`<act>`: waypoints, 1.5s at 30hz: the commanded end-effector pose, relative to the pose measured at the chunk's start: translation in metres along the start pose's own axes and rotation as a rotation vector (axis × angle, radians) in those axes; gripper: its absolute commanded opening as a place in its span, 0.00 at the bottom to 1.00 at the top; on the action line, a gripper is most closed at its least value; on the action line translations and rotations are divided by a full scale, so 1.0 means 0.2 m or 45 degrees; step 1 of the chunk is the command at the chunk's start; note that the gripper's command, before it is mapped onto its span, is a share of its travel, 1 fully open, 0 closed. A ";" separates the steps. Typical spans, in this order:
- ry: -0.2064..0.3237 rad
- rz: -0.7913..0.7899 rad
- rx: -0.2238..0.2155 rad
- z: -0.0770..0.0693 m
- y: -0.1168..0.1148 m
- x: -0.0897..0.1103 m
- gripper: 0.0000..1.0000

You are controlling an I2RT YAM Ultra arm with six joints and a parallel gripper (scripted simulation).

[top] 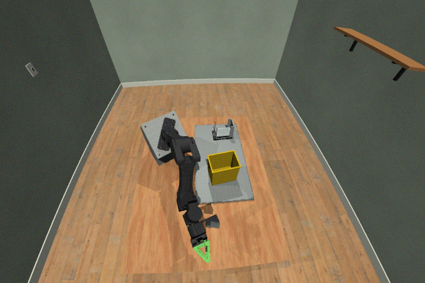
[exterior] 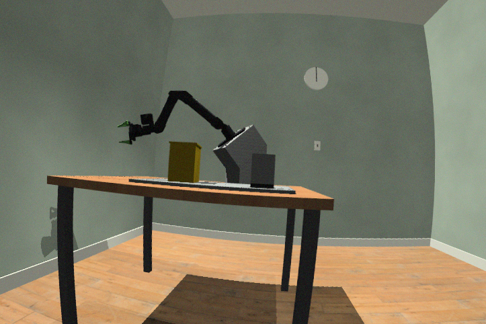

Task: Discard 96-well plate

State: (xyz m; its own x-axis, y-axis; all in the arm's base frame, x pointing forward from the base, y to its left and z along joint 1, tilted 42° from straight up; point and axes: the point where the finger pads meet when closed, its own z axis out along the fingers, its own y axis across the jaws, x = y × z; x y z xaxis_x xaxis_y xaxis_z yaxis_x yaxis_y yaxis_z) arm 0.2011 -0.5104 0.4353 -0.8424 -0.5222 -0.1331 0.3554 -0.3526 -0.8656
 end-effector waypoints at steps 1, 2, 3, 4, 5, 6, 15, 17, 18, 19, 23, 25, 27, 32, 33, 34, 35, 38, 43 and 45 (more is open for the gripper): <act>-0.003 -0.004 0.023 0.00 -0.04 0.00 1.00; -0.003 -0.004 0.023 0.00 -0.04 0.00 1.00; -0.003 -0.004 0.023 0.00 -0.04 0.00 1.00; -0.003 -0.004 0.023 0.00 -0.04 0.00 1.00; -0.003 -0.004 0.023 0.00 -0.04 0.00 1.00; -0.003 -0.004 0.023 0.00 -0.04 0.00 1.00; -0.003 -0.004 0.023 0.00 -0.04 0.00 1.00; -0.003 -0.004 0.023 0.00 -0.04 0.00 1.00; -0.028 0.045 -0.014 -0.01 -0.04 -0.06 1.00; -0.035 0.079 -0.047 -0.02 -0.02 -0.09 1.00; -0.059 0.169 -0.120 -0.02 0.00 -0.18 1.00; -0.063 0.209 -0.173 -0.04 0.05 -0.22 1.00; -0.059 0.237 -0.201 -0.05 0.07 -0.25 1.00; -0.066 0.301 -0.269 -0.07 0.14 -0.35 1.00; -0.066 0.301 -0.269 -0.07 0.14 -0.35 1.00; -0.066 0.301 -0.269 -0.07 0.14 -0.35 1.00; -0.069 0.328 -0.301 -0.08 0.15 -0.37 1.00; -0.093 0.389 -0.356 -0.09 0.15 -0.44 1.00; -0.090 0.472 -0.476 -0.15 0.24 -0.53 1.00; -0.090 0.472 -0.476 -0.17 0.27 -0.57 1.00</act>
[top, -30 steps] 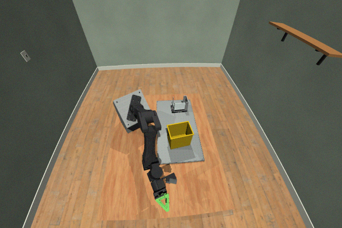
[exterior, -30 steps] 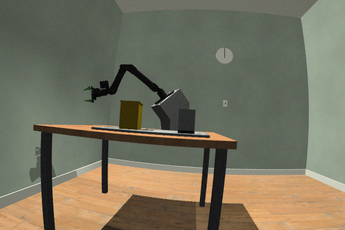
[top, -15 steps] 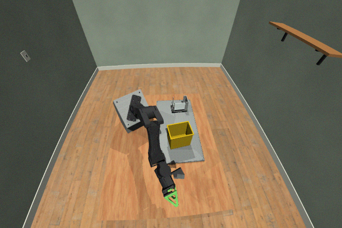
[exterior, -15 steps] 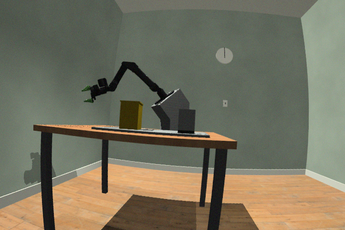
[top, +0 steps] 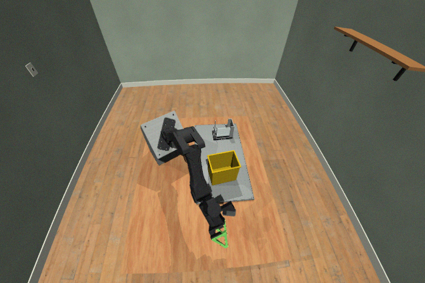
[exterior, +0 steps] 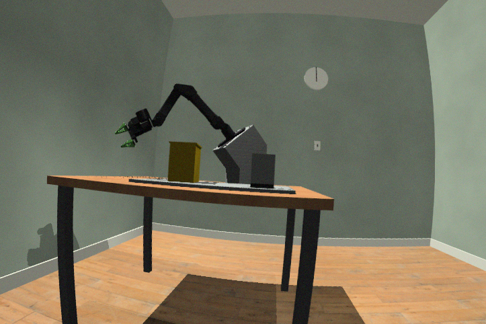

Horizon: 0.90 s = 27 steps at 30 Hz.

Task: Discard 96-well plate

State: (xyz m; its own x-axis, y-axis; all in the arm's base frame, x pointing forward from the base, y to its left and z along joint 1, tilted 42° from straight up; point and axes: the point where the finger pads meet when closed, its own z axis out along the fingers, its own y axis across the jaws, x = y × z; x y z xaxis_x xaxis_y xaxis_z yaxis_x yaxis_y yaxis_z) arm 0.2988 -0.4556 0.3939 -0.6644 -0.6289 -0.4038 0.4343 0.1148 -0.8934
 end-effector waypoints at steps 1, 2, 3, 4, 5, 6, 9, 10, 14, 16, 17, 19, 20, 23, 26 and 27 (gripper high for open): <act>0.013 0.076 -0.067 -0.04 0.06 -0.06 1.00; -0.002 0.101 -0.090 -0.04 0.06 -0.09 1.00; -0.028 0.123 -0.093 -0.04 0.01 -0.14 1.00; 0.009 0.131 -0.137 -0.06 0.12 -0.10 1.00; 0.009 0.131 -0.137 -0.06 0.12 -0.10 1.00; 0.009 0.131 -0.137 -0.06 0.12 -0.10 1.00; -0.028 0.201 -0.199 -0.06 0.09 -0.20 1.00; -0.028 0.203 -0.201 -0.07 0.10 -0.21 1.00; 0.012 0.207 -0.241 -0.11 0.27 -0.21 1.00; -0.019 0.252 -0.269 -0.10 0.21 -0.29 1.00; -0.022 0.276 -0.306 -0.11 0.23 -0.31 1.00; -0.018 0.299 -0.343 -0.13 0.27 -0.34 1.00; -0.015 0.322 -0.379 -0.14 0.29 -0.35 1.00; -0.011 0.343 -0.412 -0.15 0.30 -0.37 1.00; 0.031 0.343 -0.452 -0.21 0.45 -0.35 1.00; 0.031 0.343 -0.452 -0.22 0.47 -0.37 1.00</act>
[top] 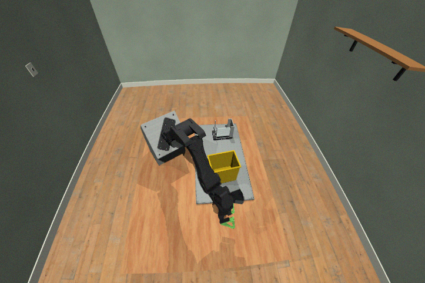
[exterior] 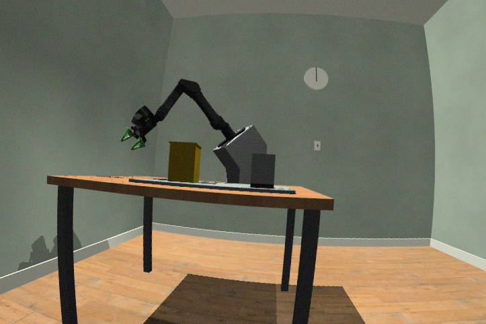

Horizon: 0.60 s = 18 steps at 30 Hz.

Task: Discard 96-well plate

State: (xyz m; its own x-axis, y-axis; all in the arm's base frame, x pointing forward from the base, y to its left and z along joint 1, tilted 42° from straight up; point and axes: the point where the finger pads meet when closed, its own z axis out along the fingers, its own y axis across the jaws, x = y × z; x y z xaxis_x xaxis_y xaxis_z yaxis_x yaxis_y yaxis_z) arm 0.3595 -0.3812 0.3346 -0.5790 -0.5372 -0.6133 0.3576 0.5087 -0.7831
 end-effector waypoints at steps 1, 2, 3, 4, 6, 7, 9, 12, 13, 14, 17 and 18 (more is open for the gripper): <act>0.010 0.053 -0.054 -0.05 0.08 -0.05 1.00; -0.030 0.070 -0.058 -0.06 0.02 -0.13 1.00; -0.024 0.088 -0.090 -0.07 0.05 -0.14 1.00; -0.002 0.091 -0.100 -0.07 0.10 -0.11 1.00; 0.008 0.112 -0.141 -0.09 0.15 -0.12 1.00; -0.007 0.130 -0.163 -0.10 0.14 -0.17 1.00; -0.001 0.147 -0.193 -0.11 0.18 -0.18 1.00; 0.047 0.150 -0.225 -0.13 0.31 -0.12 1.00; 0.047 0.150 -0.225 -0.13 0.31 -0.12 1.00; 0.013 0.167 -0.228 -0.13 0.25 -0.20 1.00; 0.029 0.201 -0.296 -0.16 0.32 -0.22 1.00; 0.078 0.202 -0.326 -0.18 0.42 -0.15 1.00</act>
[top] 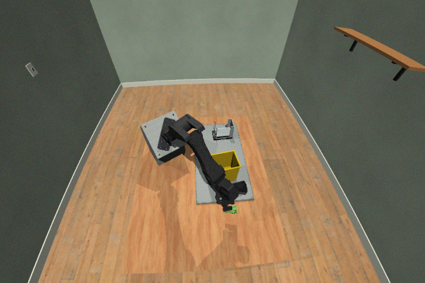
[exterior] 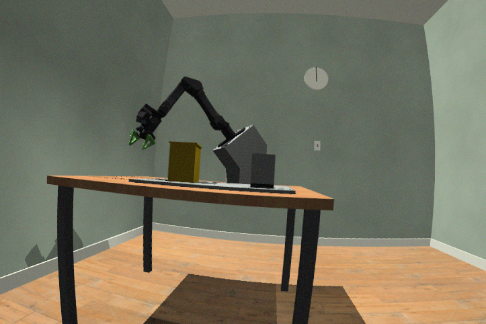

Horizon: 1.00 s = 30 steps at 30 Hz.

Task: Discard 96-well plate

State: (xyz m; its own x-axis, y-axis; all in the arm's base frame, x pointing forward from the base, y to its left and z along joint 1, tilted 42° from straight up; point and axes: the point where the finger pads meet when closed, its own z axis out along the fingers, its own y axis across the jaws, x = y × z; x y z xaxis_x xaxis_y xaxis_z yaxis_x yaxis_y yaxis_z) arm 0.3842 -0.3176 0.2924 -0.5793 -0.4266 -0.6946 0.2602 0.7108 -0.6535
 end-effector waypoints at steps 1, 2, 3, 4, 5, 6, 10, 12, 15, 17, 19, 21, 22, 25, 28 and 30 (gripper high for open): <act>0.009 0.040 -0.038 -0.07 0.09 -0.03 1.00; 0.019 0.057 -0.077 -0.08 0.12 -0.03 1.00; -0.015 0.071 -0.084 -0.10 0.07 -0.12 1.00; -0.005 0.084 -0.110 -0.10 0.10 -0.12 1.00; -0.004 0.085 -0.109 -0.11 0.12 -0.12 1.00; 0.046 0.088 -0.136 -0.10 0.21 -0.04 1.00; 0.037 0.130 -0.207 -0.15 0.24 -0.13 1.00; 0.037 0.130 -0.207 -0.15 0.24 -0.13 1.00; 0.077 0.146 -0.257 -0.17 0.34 -0.09 1.00; 0.085 0.170 -0.300 -0.20 0.36 -0.13 1.00; 0.137 0.169 -0.323 -0.21 0.46 -0.04 1.00; 0.137 0.169 -0.323 -0.23 0.51 -0.04 1.00; 0.159 0.182 -0.357 -0.24 0.53 -0.04 1.00; 0.158 0.204 -0.391 -0.28 0.55 -0.09 1.00; 0.192 0.203 -0.411 -0.30 0.63 -0.04 1.00; 0.162 0.219 -0.425 -0.32 0.59 -0.12 1.00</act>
State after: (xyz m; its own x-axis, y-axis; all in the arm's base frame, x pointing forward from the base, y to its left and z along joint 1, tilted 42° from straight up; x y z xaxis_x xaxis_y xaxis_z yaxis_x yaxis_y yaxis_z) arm 0.3813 -0.1975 0.2292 -0.6685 -0.2398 -0.7040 0.0990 0.9095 -0.4038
